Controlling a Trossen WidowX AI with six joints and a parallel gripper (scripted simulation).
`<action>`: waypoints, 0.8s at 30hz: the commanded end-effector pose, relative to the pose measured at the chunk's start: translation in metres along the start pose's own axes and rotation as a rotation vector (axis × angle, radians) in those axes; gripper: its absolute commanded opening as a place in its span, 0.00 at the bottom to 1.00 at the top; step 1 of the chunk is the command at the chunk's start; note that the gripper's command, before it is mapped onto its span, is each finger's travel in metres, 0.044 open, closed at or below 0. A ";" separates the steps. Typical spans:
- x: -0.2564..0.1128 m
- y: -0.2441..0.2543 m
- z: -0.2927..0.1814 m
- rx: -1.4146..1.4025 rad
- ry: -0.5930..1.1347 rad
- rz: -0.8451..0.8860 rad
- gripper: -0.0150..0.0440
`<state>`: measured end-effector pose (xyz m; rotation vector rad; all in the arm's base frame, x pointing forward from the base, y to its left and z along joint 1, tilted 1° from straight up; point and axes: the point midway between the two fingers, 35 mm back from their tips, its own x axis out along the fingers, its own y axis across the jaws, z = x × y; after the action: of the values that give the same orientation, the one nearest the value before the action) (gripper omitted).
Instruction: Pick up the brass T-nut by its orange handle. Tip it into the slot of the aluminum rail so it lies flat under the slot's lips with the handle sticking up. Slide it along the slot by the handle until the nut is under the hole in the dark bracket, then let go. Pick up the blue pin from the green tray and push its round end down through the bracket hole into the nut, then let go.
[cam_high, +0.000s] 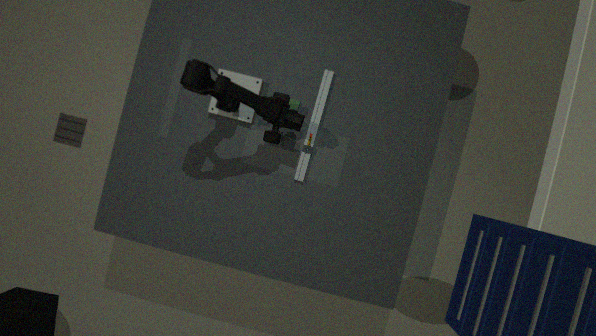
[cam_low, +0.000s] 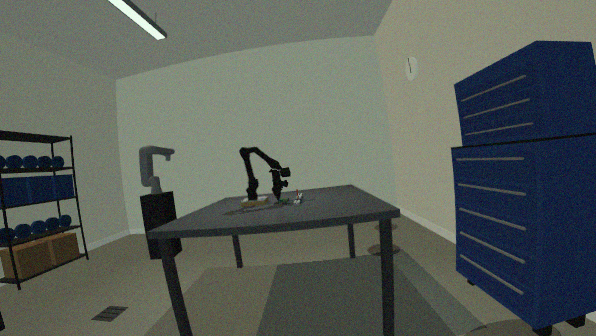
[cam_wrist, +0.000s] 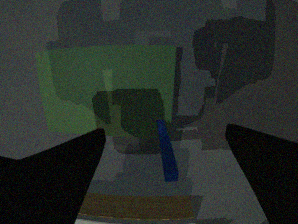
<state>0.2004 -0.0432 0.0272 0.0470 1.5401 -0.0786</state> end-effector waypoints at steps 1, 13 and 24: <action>0.003 0.001 -0.001 -0.003 0.002 0.004 0.96; 0.003 0.001 -0.001 -0.003 0.002 0.004 0.42; 0.003 0.001 -0.001 -0.003 0.002 0.004 0.00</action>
<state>0.1996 -0.0425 0.0241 0.0507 1.5419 -0.0749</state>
